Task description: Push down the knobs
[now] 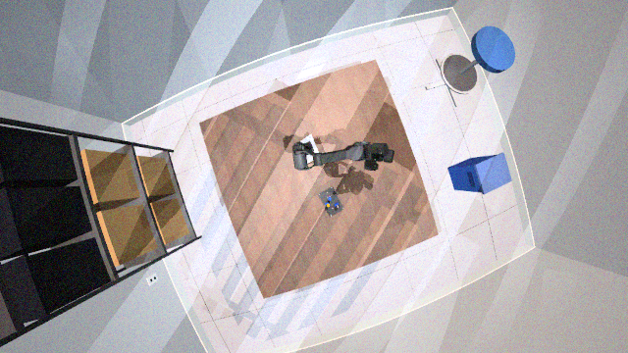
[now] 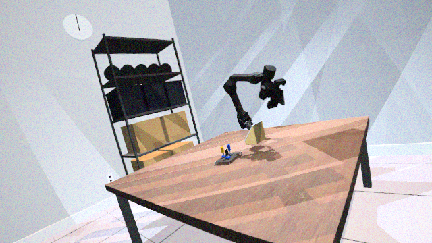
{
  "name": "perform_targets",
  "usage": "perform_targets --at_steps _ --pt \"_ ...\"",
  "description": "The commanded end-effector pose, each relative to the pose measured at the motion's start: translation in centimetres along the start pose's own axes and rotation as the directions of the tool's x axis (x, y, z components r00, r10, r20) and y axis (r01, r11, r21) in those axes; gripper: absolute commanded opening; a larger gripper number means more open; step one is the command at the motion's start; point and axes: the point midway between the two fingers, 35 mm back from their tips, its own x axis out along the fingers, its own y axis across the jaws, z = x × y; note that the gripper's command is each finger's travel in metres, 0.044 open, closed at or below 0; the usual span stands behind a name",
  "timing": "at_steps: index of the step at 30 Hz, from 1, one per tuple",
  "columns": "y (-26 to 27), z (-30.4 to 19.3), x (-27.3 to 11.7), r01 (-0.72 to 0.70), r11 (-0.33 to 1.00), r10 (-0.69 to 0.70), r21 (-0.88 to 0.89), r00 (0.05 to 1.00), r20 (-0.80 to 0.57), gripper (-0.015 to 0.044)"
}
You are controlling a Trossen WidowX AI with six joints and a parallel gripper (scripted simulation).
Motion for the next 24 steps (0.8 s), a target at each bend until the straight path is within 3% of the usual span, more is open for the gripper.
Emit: perform_targets --at_steps 1,15,21,24 --pt "-1.9 5.2 0.2 0.114 0.993 -0.115 0.01 0.993 0.041 0.0" --pt "-14.5 22.4 -2.0 0.555 0.831 -0.556 0.031 0.83 0.041 0.0" --pt "-21.1 27.5 -4.7 0.702 0.712 -0.702 0.002 0.712 -0.018 0.0" --pt "-21.9 28.0 -5.0 0.716 0.698 -0.716 -0.003 0.698 -0.027 0.0"
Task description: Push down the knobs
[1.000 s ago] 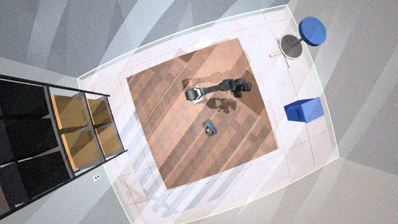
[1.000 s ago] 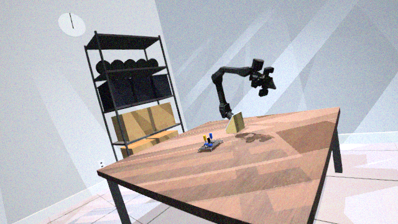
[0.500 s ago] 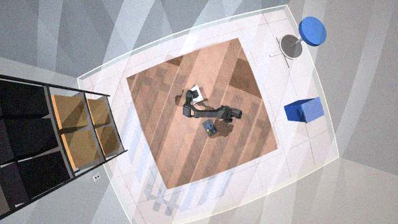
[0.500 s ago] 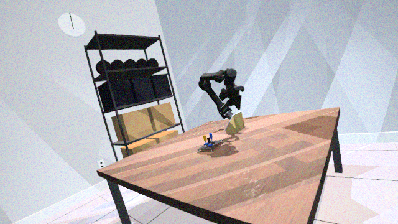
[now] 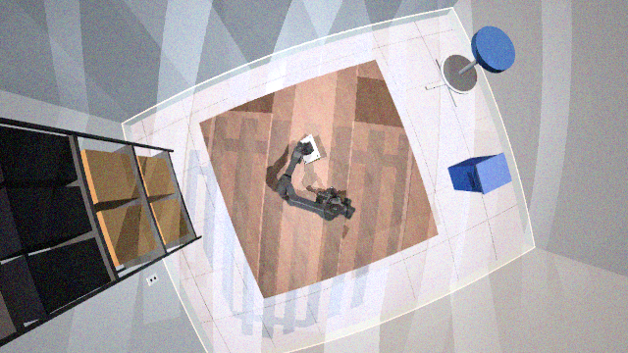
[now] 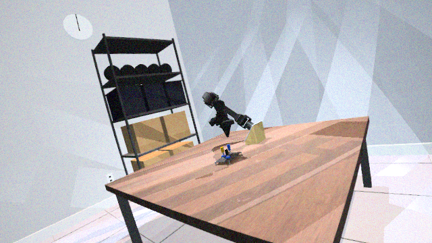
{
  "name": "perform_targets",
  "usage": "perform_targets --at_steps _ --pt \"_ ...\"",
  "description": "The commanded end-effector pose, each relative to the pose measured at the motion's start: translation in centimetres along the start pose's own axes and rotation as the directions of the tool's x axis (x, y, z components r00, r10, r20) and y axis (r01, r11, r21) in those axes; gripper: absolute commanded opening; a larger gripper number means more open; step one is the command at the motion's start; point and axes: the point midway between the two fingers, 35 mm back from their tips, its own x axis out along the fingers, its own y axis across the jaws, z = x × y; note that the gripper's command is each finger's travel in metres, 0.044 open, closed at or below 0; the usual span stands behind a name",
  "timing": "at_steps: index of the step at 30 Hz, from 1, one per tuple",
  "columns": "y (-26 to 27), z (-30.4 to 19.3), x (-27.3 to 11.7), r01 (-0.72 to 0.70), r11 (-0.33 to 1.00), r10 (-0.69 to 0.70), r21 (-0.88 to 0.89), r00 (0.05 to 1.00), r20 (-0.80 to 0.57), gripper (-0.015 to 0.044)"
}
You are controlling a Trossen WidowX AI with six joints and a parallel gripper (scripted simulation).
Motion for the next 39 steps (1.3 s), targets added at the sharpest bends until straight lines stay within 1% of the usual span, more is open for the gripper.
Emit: perform_targets --at_steps 1,3,6,13,24,39 --pt "-1.1 0.6 0.1 0.028 0.999 -0.028 -0.023 1.0 -0.004 0.0" --pt "-1.1 0.6 0.4 0.028 0.999 -0.028 -0.023 1.0 -0.004 0.0" --pt "-1.1 0.6 2.1 0.029 0.999 -0.029 -0.022 1.0 -0.004 0.0" --pt "-1.1 0.6 2.4 0.029 0.999 -0.029 -0.022 1.0 -0.004 0.0" --pt "-1.2 0.6 4.1 0.029 0.999 -0.029 -0.022 1.0 -0.003 0.0" --pt "-1.2 0.6 4.3 0.029 0.999 -0.029 -0.022 1.0 -0.003 0.0"
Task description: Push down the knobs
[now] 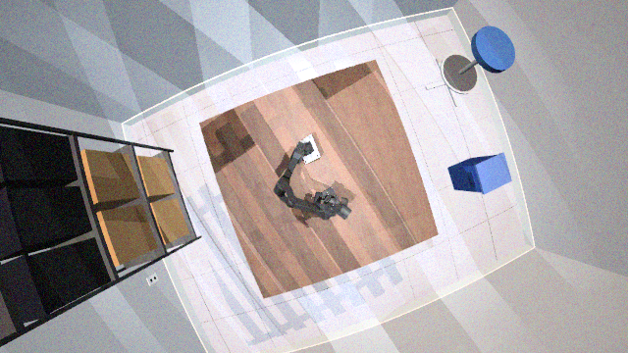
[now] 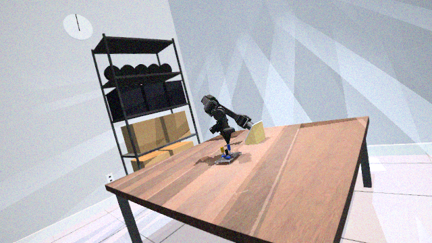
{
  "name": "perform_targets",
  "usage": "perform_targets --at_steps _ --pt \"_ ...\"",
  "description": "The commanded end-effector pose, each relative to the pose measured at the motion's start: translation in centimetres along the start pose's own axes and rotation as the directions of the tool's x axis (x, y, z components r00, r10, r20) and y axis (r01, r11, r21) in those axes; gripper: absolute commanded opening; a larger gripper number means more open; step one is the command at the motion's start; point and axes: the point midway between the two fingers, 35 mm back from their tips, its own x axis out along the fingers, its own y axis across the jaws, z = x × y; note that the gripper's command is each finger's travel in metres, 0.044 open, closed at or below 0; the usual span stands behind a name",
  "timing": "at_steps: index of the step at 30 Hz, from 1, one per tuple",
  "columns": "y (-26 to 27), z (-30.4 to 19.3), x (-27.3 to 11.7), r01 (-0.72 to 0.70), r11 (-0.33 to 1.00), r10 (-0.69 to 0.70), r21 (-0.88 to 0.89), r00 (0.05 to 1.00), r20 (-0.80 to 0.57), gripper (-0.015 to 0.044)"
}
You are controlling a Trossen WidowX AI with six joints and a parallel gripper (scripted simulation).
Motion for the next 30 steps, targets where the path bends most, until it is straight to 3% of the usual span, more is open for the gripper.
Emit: perform_targets --at_steps 1,30 --pt "-0.02 0.07 0.11 0.001 1.0 -0.001 -0.003 1.0 0.004 0.0" --pt "-0.02 0.07 0.41 0.001 1.0 -0.001 -0.002 1.0 0.004 0.0"
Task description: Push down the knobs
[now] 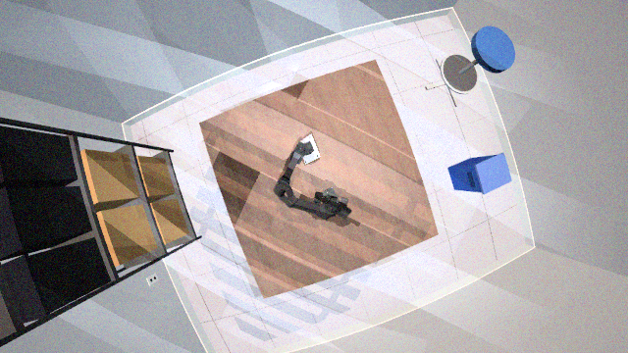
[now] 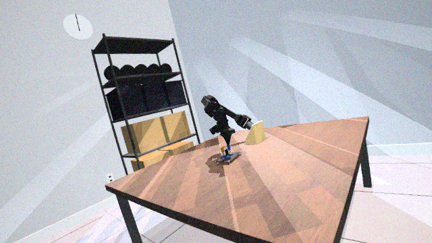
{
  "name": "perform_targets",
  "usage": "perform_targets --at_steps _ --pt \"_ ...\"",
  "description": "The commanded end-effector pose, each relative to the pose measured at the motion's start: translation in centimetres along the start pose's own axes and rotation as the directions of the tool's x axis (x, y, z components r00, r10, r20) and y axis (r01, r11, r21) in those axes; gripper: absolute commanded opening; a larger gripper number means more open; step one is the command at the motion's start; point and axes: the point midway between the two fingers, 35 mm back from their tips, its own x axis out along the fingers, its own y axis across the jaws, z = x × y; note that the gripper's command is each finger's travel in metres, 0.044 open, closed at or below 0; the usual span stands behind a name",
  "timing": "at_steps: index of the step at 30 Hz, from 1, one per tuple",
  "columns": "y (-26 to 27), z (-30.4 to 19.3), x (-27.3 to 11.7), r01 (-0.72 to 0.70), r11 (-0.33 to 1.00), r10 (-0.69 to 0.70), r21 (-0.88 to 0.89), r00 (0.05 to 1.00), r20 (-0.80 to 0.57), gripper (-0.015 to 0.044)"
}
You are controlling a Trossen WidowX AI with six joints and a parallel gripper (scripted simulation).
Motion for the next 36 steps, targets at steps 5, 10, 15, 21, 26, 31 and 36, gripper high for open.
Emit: perform_targets --at_steps 5,10,15,21,26,31,36 --pt "0.0 0.1 0.2 0.001 1.0 -0.001 -0.002 1.0 0.004 0.0" --pt "0.0 0.1 0.6 0.001 1.0 -0.001 -0.002 1.0 0.004 0.0" --pt "0.0 0.1 0.6 0.001 1.0 -0.001 -0.002 1.0 0.004 0.0" --pt "0.0 0.1 0.9 0.001 1.0 -0.001 -0.002 1.0 0.004 0.0" --pt "0.0 0.1 1.2 0.001 1.0 -0.001 -0.002 1.0 0.004 0.0" --pt "0.0 0.1 1.2 0.001 1.0 -0.001 -0.002 1.0 0.004 0.0" --pt "0.0 0.1 1.5 0.002 1.0 -0.002 -0.002 1.0 0.004 0.0"
